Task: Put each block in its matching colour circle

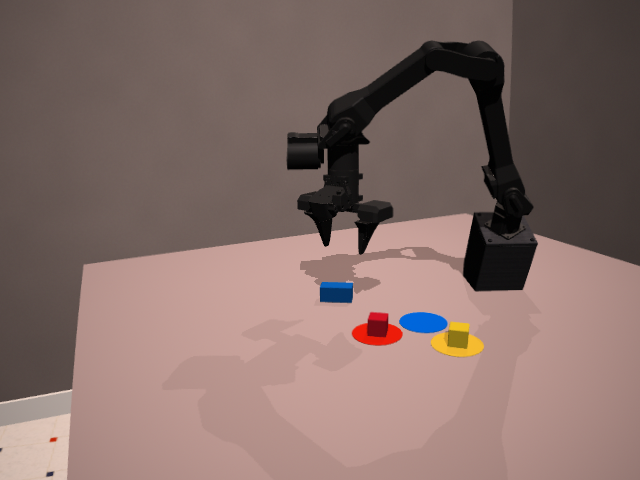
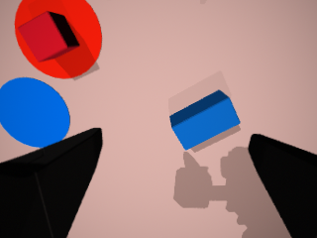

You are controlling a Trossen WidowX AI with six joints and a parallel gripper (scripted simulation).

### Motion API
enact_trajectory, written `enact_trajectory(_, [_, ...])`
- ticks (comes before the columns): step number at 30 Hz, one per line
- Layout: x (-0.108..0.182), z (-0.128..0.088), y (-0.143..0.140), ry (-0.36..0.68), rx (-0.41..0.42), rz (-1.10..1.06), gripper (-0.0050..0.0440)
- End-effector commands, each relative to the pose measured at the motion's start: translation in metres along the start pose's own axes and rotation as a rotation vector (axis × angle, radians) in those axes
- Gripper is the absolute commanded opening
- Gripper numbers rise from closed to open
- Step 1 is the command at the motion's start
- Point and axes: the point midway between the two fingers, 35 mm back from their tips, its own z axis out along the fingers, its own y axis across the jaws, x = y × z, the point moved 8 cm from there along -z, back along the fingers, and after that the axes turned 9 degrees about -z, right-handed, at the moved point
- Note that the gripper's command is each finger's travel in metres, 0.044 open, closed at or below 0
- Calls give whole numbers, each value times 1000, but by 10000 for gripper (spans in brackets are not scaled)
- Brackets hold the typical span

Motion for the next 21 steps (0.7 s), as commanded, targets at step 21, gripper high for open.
enact_trajectory(21, [38,-5,-43,-20,4,-572,400])
